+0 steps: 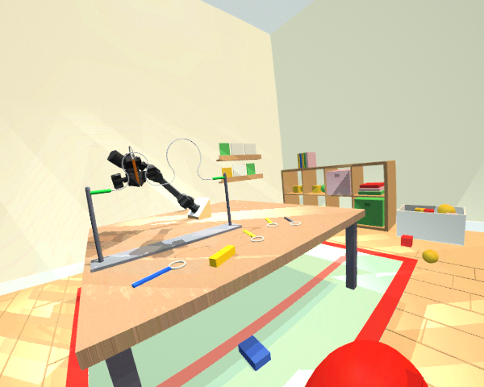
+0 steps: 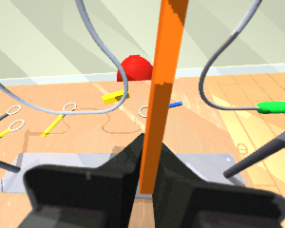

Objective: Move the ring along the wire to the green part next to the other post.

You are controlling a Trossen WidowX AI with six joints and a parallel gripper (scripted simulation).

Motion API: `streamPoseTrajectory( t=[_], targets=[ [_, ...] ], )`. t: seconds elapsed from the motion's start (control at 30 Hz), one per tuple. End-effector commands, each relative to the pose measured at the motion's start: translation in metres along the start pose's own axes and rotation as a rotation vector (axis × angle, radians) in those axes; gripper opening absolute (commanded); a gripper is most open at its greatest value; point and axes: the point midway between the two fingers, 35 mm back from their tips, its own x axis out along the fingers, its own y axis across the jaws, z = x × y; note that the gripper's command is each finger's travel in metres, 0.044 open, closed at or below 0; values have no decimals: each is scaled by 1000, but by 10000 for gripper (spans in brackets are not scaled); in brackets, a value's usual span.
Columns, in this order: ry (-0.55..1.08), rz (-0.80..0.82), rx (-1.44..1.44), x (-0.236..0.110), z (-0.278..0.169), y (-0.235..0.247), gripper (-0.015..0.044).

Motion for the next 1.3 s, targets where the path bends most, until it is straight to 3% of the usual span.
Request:
streamPoseTrajectory(
  t=[0.0, 1.27],
  targets=[
    [-5, -49, -81, -1, 0, -6, -150],
    [-65, -463, -780, -10, 22, -55, -150]
  ],
)
